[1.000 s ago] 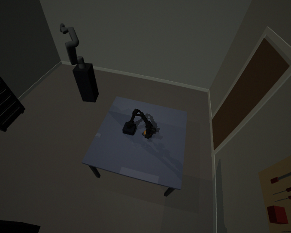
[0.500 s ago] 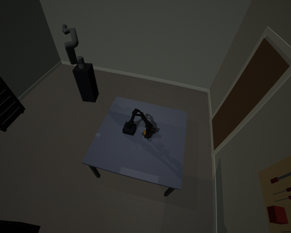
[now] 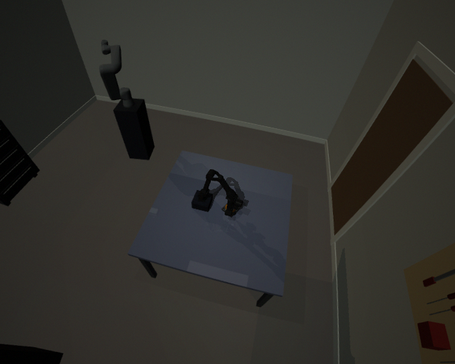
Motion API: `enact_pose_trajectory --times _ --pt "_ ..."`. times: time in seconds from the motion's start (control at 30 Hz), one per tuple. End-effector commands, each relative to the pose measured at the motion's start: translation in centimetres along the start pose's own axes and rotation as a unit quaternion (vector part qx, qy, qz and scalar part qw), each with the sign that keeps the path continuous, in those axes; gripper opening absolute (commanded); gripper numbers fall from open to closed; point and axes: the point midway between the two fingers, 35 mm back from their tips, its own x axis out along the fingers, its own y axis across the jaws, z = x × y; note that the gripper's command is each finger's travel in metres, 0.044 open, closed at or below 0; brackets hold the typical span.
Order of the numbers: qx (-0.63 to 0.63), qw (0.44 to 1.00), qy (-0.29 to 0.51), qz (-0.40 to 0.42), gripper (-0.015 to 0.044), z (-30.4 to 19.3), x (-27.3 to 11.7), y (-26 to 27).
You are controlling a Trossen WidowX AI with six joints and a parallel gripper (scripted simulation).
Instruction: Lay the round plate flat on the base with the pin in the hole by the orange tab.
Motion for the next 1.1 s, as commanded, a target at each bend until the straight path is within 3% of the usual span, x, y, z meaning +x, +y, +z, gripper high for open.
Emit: enact_pose_trajectory --times 0.0,1.07 --pt "-0.001 1.0 0.009 0.0 0.0 -0.8 0.2 0.1" --pt "-0.001 1.0 0.01 0.001 0.0 -2.9 0.2 1.0"
